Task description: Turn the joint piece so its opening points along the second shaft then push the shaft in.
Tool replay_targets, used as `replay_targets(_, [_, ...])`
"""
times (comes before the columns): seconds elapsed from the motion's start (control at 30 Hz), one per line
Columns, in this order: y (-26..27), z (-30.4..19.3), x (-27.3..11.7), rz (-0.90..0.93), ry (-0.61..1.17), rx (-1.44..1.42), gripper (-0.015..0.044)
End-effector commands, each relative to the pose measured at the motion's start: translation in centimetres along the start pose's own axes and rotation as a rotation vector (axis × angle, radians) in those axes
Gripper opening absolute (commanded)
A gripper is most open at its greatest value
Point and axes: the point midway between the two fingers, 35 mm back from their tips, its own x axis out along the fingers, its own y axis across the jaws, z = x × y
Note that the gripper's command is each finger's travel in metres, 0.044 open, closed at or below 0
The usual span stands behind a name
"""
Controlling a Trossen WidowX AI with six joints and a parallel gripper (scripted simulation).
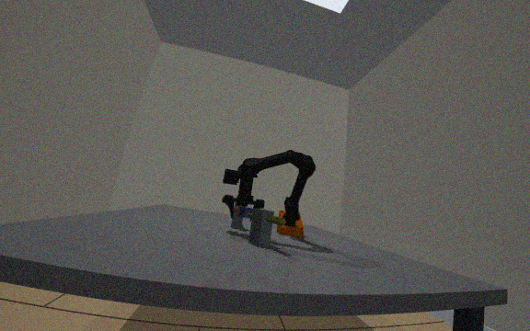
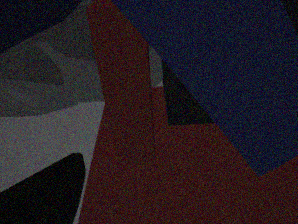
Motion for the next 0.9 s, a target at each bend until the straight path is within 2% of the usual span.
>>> replay_targets(0.0, [0.0, 0.0, 0.0, 0.000, -0.001, 0.001, 0.0440])
replay_targets(0.37, [0.1, 0.0, 0.0, 0.007, -0.019, 0.000, 0.0440])
replay_targets(0.6, [0.4, -0.5, -0.8, 0.037, -0.223, -0.001, 0.0440])
replay_targets(0.87, [0.0, -0.8, -2.3, -0.011, -0.445, 0.005, 0.0440])
